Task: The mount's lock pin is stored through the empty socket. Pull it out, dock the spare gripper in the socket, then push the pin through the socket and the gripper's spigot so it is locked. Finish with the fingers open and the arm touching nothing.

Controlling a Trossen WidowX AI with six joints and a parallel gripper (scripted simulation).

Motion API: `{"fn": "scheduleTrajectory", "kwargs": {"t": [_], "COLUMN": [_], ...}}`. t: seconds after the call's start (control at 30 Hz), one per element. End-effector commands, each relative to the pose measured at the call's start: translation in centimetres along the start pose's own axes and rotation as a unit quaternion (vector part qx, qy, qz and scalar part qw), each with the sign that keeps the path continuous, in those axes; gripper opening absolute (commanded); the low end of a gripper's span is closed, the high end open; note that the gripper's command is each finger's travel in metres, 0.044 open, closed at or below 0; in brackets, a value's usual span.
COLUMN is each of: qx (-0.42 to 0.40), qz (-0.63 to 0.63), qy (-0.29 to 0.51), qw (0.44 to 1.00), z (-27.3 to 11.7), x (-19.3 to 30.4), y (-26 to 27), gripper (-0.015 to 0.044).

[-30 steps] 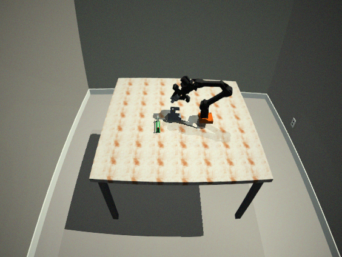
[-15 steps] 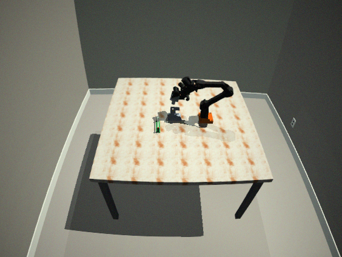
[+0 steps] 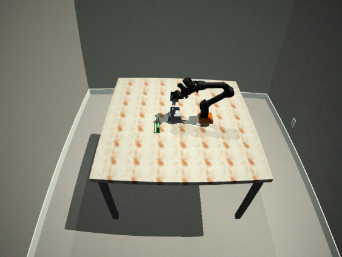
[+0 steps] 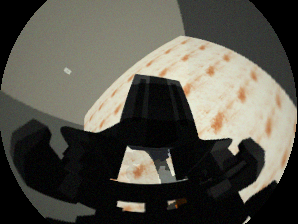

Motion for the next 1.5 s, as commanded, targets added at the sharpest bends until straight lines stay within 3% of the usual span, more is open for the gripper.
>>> {"fn": "scheduleTrajectory", "kwargs": {"t": [0.0,0.8,1.47], "qx": [-0.018,-0.086,-0.085], "qz": [-0.058,-0.373,-0.382], "qy": [-0.007,-0.03,-0.034], "qw": [0.998,0.923,0.92], "z": [-0.3,-1.1,0.1], "x": [0.2,1.8,2.6], "y": [0.3,1.0,0.2], "gripper": [0.0,0.0,0.0]}}
Point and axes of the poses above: the point midway between the two fingers, 35 mm back from their tips, its own z axis out along the fingers, its own y axis across the jaws, x = y × z, the point moved 10 cm from there along -z, back along the fingers, and after that the axes turned 13 degrees about z, right-handed, at the moved point
